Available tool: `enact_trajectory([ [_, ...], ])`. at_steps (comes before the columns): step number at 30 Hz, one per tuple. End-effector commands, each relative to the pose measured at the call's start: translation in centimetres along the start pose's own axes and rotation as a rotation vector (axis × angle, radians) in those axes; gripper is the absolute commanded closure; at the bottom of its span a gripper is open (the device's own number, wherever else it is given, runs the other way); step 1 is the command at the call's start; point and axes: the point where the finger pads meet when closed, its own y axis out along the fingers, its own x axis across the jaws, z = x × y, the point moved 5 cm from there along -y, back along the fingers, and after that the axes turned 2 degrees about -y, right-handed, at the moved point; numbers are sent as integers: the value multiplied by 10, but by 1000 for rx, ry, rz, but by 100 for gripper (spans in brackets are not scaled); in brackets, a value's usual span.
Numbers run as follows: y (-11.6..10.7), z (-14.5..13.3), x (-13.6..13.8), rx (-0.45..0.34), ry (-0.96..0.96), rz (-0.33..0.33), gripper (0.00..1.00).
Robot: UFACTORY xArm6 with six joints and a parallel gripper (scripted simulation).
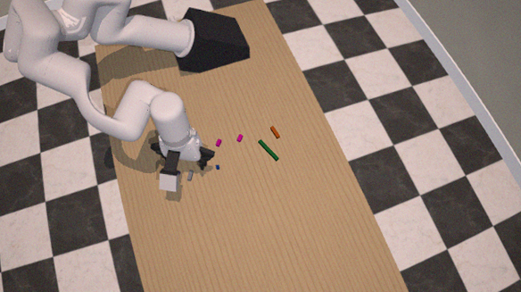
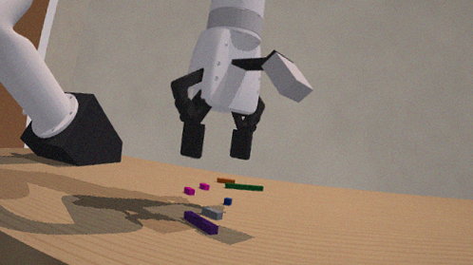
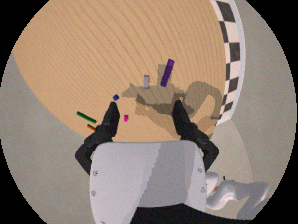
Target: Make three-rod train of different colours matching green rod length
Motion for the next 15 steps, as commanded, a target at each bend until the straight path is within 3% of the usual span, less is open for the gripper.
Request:
enact_trajectory([
  [1,0,1,2,7,59,1,0],
  [4,0,1,2,7,61,1,0],
  [5,0,1,2,7,61,1,76],
  [15,0,1,2,7,61,1,76],
])
